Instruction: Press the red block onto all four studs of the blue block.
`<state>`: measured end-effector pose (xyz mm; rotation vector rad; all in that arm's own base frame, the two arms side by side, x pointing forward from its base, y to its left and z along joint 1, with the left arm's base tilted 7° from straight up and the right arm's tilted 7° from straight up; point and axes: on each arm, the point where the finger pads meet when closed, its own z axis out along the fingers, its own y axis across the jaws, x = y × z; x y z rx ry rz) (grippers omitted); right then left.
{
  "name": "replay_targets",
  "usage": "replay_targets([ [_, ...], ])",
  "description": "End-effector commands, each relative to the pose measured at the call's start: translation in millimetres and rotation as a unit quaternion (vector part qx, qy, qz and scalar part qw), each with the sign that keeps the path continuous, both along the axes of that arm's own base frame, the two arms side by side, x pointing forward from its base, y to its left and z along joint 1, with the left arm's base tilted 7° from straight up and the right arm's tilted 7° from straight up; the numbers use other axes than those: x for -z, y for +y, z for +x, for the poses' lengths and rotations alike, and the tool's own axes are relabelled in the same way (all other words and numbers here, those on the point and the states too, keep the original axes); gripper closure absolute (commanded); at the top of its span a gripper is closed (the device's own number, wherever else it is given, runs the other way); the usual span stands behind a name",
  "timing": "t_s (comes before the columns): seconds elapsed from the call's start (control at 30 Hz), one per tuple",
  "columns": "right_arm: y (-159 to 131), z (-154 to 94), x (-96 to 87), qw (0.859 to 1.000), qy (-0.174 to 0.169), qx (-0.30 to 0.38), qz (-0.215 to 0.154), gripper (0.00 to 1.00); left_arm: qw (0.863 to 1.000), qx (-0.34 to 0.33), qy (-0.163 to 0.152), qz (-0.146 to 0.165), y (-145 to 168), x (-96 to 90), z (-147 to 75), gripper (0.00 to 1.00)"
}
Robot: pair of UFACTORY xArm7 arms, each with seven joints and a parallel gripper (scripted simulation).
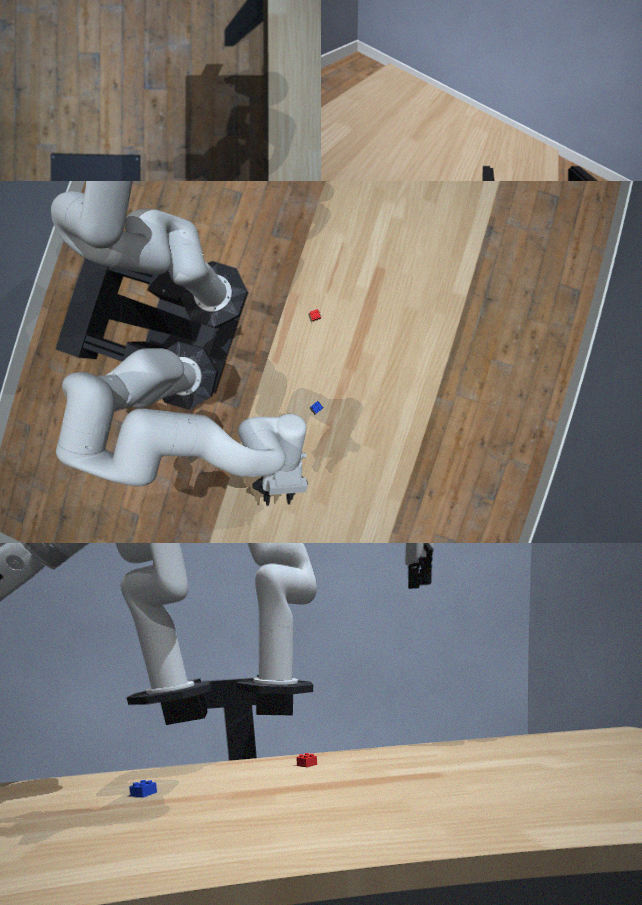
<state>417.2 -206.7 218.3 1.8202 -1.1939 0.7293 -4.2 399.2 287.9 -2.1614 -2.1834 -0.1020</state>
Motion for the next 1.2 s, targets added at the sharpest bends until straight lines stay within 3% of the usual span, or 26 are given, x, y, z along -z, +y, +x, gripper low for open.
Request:
replay_targets([
  [0.0,-0.6,0.6,-0.5,0.997,0.030,-0.056,0.050,0.41,1.000,0.000,0.000,0.001,0.5,-1.0,0.0,0.00],
  [0.33,-0.6,0.6,-0.5,0.997,0.030,-0.056,0.050,0.41,1.000,0.000,0.000,0.001,0.5,-1.0,0.0,0.00],
  [0.5,-0.6,0.6,-0.6,0.974,0.095,-0.161,0.131,0.41,1.000,0.000,0.000,0.001,0.5,-1.0,0.0,0.00],
  [0.9,-0.6,0.6,-0.6,0.974,0.095,-0.161,0.131,0.41,1.000,0.000,0.000,0.001,0.5,-1.0,0.0,0.00],
  [1.07,-0.6,0.7,-0.7,0.929,0.156,-0.262,0.209,0.41,1.000,0.000,0.000,0.001,0.5,-1.0,0.0,0.00],
  [1.17,-0.6,0.7,-0.7,0.929,0.156,-0.262,0.209,0.41,1.000,0.000,0.000,0.001,0.5,-1.0,0.0,0.00],
])
